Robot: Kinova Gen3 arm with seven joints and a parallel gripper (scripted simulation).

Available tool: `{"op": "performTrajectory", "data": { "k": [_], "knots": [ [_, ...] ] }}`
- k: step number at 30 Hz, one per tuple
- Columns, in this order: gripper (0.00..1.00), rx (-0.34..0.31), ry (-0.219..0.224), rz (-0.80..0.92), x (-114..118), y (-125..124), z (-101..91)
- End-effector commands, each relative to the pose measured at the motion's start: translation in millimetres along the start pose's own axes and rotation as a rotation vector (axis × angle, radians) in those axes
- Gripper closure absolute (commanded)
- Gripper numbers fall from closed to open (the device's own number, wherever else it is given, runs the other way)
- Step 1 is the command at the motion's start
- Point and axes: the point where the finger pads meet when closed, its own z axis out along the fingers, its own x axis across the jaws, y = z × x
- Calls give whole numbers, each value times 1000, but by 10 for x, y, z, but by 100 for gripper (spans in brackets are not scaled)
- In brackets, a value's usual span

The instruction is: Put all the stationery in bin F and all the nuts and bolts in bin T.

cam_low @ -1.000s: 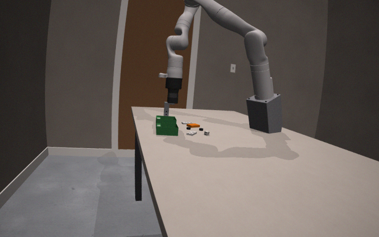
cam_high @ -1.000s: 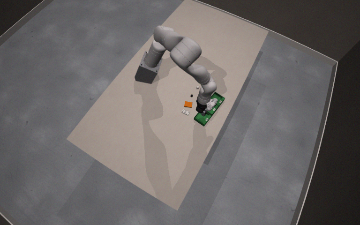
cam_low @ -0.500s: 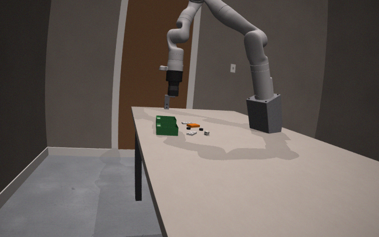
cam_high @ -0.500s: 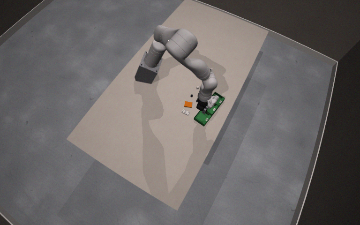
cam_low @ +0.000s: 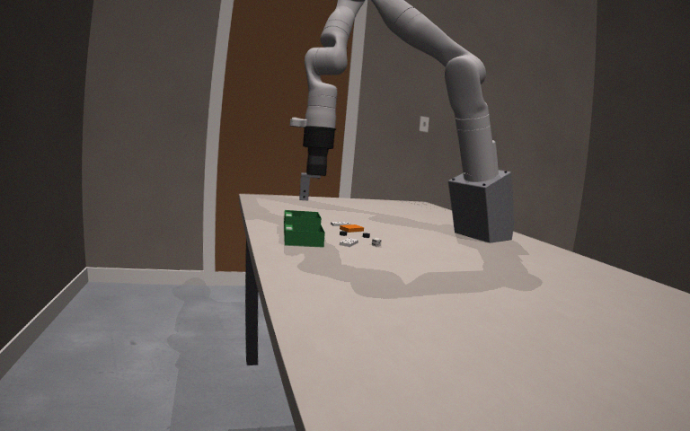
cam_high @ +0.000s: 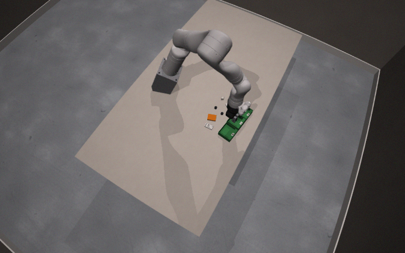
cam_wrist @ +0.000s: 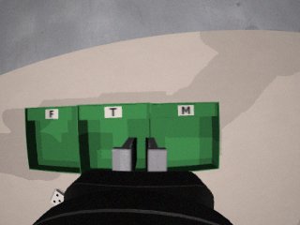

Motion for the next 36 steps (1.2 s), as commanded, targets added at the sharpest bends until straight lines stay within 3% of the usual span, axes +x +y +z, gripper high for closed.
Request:
{"op": "performTrajectory", "data": {
  "k": [1, 6, 13, 36],
  "knots": [
    [69, 2, -1, -28, -138, -6, -3],
    [69, 2, -1, -28, -374, 3, -3],
    [69, 2, -1, -28, -374, 3, -3],
    [69, 2, -2, -28, -375, 2, 503]
  ]
}}
